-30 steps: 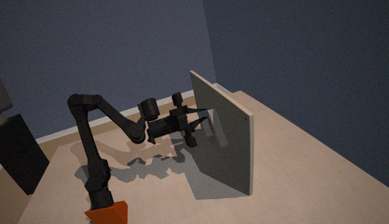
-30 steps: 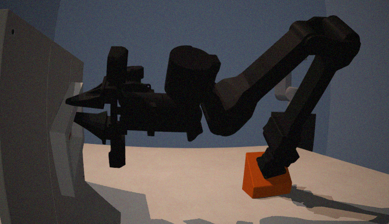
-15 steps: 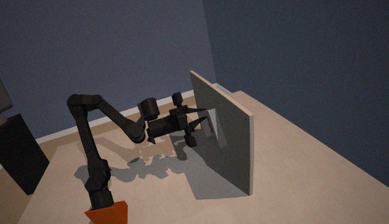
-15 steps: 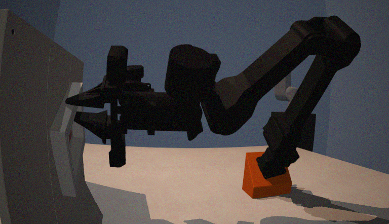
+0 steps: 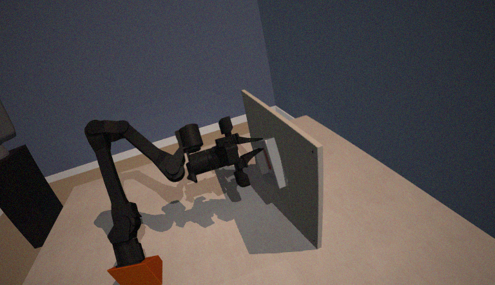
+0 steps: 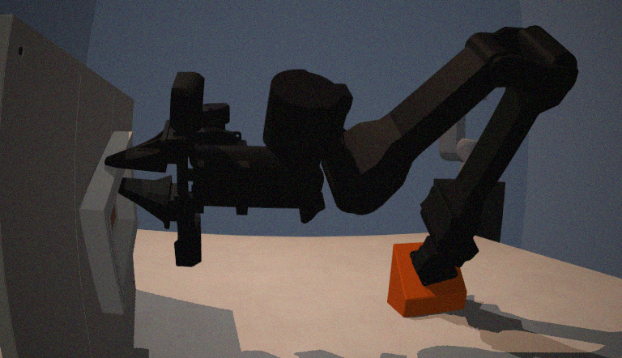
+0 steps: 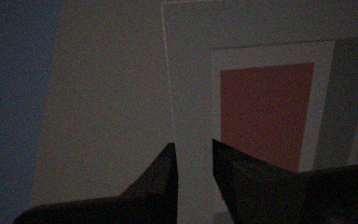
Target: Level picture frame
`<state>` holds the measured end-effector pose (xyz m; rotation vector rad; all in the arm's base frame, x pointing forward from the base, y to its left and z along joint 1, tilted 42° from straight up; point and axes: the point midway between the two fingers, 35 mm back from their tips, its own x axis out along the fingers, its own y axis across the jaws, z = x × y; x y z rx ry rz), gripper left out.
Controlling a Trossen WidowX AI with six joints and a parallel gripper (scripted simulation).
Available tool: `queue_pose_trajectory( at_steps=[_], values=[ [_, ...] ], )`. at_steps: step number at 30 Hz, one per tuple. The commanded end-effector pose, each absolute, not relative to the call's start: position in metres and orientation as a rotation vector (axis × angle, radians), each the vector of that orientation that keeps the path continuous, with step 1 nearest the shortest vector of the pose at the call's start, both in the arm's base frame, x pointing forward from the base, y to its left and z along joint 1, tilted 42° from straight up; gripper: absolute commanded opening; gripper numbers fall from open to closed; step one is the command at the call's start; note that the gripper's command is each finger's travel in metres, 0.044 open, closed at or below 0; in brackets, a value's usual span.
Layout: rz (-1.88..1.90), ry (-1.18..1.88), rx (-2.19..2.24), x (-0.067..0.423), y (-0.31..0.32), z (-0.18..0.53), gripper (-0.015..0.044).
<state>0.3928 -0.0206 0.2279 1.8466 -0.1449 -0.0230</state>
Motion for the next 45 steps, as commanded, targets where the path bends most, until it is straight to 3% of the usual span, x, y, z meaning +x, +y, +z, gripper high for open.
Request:
queue_pose_trajectory(
  at_steps=[1,45],
  values=[
    [-0.021,-0.148,1.849,0.3929,-0.0213,0.2296,0.0000],
    [-0.021,-0.149,1.849,0.3924,-0.0228,0.2347,0.0000]
  ],
)
